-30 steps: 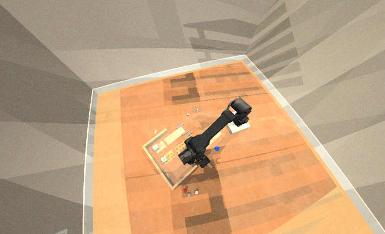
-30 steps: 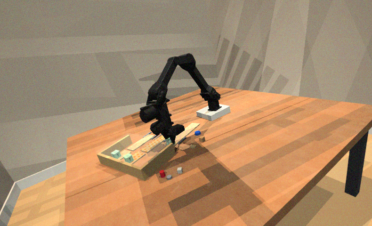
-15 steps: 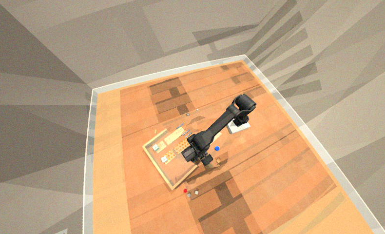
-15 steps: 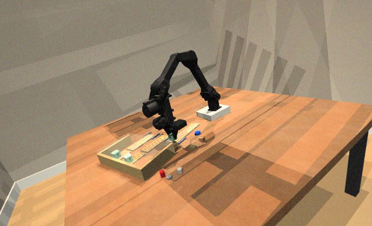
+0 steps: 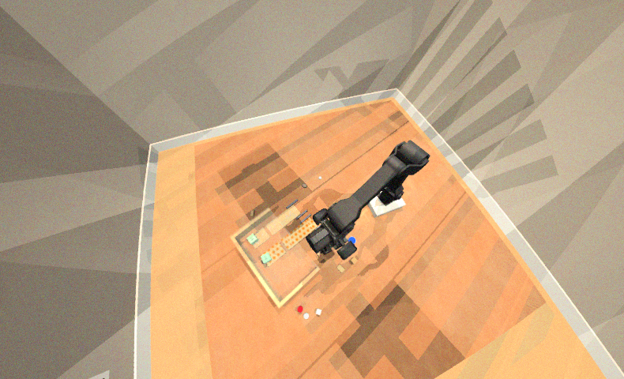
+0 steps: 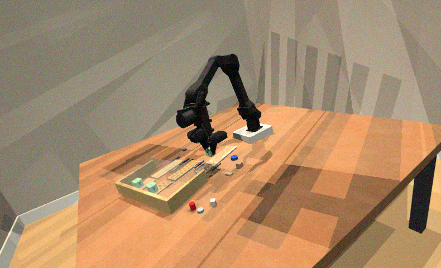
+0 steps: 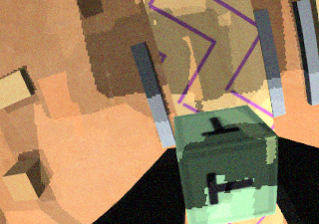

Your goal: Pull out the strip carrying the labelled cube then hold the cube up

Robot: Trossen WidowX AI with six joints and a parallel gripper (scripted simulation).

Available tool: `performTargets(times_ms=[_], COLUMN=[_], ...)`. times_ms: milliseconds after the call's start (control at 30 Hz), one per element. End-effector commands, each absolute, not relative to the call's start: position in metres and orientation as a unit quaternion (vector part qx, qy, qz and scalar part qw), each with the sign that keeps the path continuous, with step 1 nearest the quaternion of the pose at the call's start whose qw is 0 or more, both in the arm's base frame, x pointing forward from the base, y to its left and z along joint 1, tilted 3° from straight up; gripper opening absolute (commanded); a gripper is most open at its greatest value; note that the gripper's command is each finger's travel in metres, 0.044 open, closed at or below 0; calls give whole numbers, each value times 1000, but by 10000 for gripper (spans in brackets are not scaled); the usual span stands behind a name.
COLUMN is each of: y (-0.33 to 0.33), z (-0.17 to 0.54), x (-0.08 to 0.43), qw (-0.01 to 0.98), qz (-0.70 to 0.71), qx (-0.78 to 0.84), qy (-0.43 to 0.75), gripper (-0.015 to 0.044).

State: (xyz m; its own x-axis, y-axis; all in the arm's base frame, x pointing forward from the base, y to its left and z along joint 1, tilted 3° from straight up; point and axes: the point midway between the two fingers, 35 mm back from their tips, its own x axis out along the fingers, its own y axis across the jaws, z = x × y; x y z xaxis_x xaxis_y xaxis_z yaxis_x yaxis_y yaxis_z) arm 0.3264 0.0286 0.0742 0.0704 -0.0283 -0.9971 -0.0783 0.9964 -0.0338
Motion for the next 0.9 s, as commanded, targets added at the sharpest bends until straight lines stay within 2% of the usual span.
performTargets(times_ms=[0,200,433,867], y=[27,26,27,27], z=[73,73,107,108], x=[313,301,299,299], qw=[730,729,729,729], qz=[14,14,14,14], qx=[-38,-38,-38,-38], qy=[683,683,683,683], gripper=[0,0,0,0])
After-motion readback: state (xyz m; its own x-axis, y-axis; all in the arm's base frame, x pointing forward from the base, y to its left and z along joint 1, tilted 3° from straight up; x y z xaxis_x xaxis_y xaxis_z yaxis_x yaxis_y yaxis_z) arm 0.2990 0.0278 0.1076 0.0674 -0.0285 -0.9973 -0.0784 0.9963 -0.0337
